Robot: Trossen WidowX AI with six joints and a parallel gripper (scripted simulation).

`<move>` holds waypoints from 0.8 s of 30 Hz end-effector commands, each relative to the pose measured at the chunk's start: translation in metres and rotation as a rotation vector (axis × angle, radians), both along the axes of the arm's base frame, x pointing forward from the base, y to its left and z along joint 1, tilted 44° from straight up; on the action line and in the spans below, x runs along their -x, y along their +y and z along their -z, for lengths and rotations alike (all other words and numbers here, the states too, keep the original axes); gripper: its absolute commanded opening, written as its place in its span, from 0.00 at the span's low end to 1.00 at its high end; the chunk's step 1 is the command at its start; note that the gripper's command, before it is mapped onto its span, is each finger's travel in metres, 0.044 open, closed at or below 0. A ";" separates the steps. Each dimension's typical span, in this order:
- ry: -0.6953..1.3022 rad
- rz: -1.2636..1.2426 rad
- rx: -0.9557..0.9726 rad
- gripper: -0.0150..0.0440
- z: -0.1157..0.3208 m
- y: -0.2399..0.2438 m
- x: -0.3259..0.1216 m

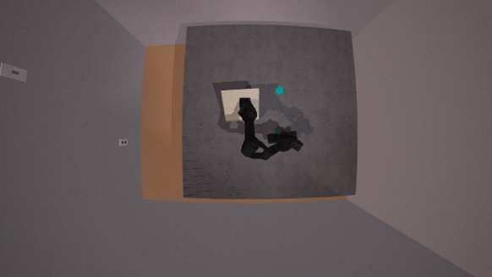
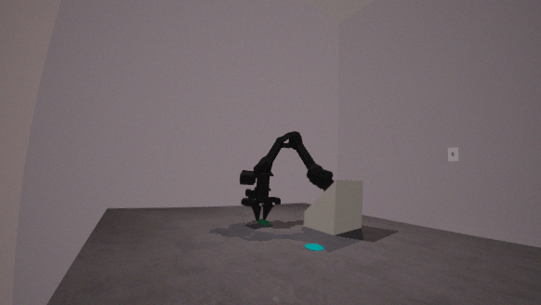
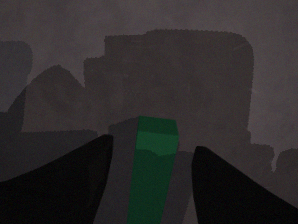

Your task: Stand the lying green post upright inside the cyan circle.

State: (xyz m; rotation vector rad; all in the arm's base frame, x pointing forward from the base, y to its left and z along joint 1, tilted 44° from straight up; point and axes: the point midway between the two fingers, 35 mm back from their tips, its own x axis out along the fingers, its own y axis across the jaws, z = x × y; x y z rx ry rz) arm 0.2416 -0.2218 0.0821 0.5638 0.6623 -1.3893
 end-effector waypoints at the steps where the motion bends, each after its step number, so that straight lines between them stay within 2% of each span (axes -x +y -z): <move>1: 0.003 -0.006 -0.002 0.38 0.002 -0.001 0.000; 3: 0.003 -0.006 -0.002 0.29 0.002 -0.001 0.000; 24: 0.002 -0.004 -0.015 0.29 -0.030 0.033 -0.005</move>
